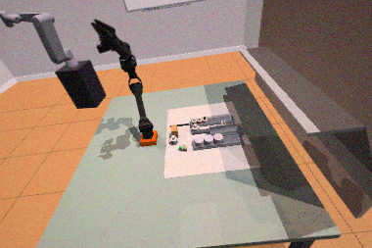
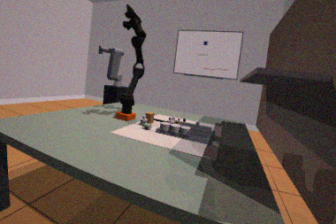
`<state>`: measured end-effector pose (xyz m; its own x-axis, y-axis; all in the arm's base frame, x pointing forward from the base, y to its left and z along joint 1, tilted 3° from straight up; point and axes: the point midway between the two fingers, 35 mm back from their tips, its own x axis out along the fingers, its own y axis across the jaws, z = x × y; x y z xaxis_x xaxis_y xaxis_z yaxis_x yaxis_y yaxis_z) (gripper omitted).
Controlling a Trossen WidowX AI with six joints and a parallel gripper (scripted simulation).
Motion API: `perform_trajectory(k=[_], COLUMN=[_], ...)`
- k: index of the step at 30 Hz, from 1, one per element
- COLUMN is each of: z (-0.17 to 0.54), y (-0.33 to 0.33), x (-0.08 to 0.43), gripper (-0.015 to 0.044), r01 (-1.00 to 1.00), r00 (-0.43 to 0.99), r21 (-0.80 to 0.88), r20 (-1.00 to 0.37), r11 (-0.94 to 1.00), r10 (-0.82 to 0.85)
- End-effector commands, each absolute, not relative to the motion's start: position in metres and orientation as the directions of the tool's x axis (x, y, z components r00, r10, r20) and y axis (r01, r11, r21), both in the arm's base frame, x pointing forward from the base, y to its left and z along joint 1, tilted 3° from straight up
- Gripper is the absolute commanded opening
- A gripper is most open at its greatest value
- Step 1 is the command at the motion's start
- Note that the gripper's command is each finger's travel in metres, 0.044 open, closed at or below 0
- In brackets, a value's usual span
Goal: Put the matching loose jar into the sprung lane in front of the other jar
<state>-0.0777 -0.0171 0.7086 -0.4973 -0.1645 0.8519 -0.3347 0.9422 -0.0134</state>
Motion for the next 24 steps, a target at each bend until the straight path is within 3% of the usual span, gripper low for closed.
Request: perform_trajectory(k=[1, 7, 12, 17, 24], z=[0.701, 0.673, 0.632, 0.578, 0.483], y=[-0.073, -0.149, -0.198, -0.231, -0.247], x=[-0.047, 0.012, 0.068, 0.127, 0.201], gripper=[0.0440, 0.0440, 0.0440, 0.0440, 0.0440], r01=[-0.206, 0.111, 0.435, 0.718, 0.865], r00=[-0.384, -0.166, 0.041, 0.248, 0.496], r21=[0.276, 0.600, 0.651, 0.483, -0.010], r20=[0.859, 0.797, 0.676, 0.497, 0.168], r11=[0.939, 0.792, 0.622, 0.502, 0.501], r10=[-0.337, -0.580, -0.736, -0.832, -0.852])
